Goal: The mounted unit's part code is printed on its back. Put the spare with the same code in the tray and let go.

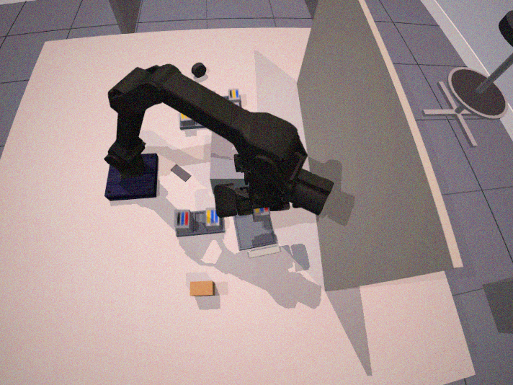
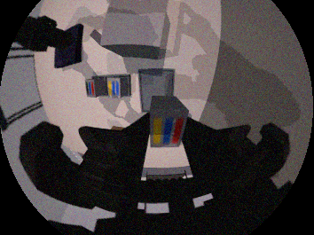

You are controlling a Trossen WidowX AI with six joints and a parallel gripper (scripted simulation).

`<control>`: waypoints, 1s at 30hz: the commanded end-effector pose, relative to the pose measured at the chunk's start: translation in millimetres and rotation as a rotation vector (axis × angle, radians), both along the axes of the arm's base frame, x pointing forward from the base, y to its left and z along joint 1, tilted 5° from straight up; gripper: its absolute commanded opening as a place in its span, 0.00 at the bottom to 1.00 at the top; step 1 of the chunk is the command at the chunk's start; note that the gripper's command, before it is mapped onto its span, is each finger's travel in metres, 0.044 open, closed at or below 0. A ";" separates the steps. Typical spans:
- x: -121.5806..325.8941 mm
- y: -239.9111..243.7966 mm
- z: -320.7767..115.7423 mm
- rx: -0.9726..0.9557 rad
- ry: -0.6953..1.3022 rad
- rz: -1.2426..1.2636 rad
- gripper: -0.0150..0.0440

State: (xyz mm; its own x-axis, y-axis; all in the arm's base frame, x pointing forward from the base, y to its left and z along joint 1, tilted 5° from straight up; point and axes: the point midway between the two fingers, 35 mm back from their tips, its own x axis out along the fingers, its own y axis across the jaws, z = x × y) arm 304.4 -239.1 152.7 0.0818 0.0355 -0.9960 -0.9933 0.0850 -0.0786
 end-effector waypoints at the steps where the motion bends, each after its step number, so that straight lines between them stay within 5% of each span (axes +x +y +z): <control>1: -0.1 0.9 -4.1 0.006 0.003 -0.003 0.25; 30: 2.8 0.8 -24.3 0.006 0.003 -0.003 0.25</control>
